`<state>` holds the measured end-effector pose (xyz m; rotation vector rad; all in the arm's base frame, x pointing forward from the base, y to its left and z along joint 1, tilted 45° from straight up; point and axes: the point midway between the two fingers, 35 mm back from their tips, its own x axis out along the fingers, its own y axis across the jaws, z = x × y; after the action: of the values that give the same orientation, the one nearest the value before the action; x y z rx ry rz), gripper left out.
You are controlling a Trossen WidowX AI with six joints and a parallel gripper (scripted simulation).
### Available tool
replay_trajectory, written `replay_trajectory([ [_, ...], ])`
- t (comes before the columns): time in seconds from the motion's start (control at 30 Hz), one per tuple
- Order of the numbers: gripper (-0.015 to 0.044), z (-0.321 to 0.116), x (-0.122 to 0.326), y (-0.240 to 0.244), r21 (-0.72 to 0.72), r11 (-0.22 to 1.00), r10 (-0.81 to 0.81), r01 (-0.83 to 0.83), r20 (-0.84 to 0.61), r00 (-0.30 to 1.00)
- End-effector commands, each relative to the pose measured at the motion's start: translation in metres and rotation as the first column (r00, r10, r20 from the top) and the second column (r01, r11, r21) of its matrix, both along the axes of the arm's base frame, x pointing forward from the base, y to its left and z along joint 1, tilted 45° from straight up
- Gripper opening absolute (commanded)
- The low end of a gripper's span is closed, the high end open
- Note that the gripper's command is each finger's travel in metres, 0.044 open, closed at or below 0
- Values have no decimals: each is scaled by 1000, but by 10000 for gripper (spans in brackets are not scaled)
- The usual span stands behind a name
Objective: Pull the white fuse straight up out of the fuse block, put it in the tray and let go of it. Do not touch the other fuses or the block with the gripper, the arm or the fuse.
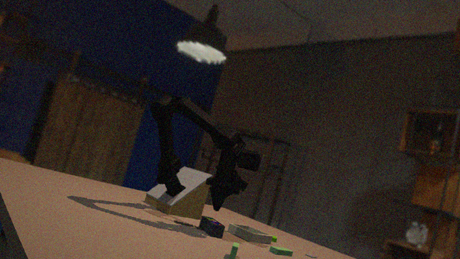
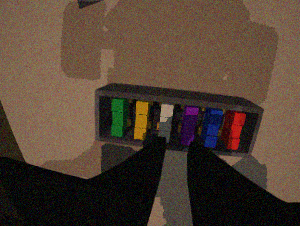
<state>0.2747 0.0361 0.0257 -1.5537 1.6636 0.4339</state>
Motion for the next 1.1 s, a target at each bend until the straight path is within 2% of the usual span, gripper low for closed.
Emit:
replay_trajectory([
  [0.0, 66, -2, -6, -1, -45, 999, 18, -19, -35, 999],
  [1.07, 66, -22, -5, -17, -46, 999, 18, -19, -35, 999],
])
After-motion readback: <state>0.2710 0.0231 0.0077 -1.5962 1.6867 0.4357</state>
